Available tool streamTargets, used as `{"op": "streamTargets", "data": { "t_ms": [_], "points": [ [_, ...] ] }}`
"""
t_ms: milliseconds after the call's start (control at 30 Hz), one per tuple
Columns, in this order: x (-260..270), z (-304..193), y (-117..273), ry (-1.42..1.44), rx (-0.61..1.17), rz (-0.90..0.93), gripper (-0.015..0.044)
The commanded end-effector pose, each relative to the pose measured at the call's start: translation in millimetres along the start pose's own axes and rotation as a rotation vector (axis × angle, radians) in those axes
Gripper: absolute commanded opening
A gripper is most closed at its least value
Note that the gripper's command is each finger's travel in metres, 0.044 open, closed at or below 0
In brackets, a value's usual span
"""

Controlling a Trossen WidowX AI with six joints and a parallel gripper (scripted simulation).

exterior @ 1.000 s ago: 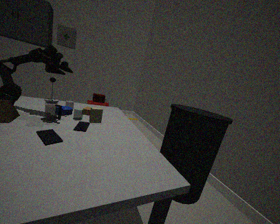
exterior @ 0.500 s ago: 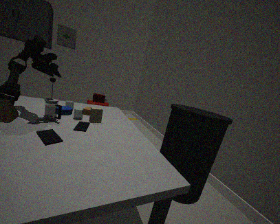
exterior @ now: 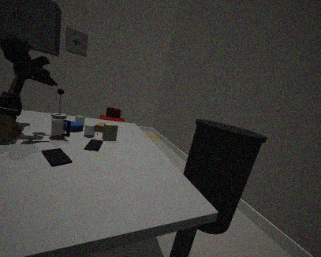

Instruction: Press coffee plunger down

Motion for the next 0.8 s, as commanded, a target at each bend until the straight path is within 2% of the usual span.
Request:
{"op": "streamTargets", "data": {
  "t_ms": [0,767],
  "points": [
    [0,-9,0,0.002,-0.016,0.024,0.0440],
    [0,-8,-32,0.003,-0.013,0.019,0.0440]
  ]
}}
Point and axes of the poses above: the point midway between the two fingers, 35 mm back from their tips, its own y axis back along the fingers, its own x axis across the jaws, z = x × y, the point moved 1 cm from there along y, back along the fingers, and after that the axes turned 9 degrees about y, right-handed, at the moved point
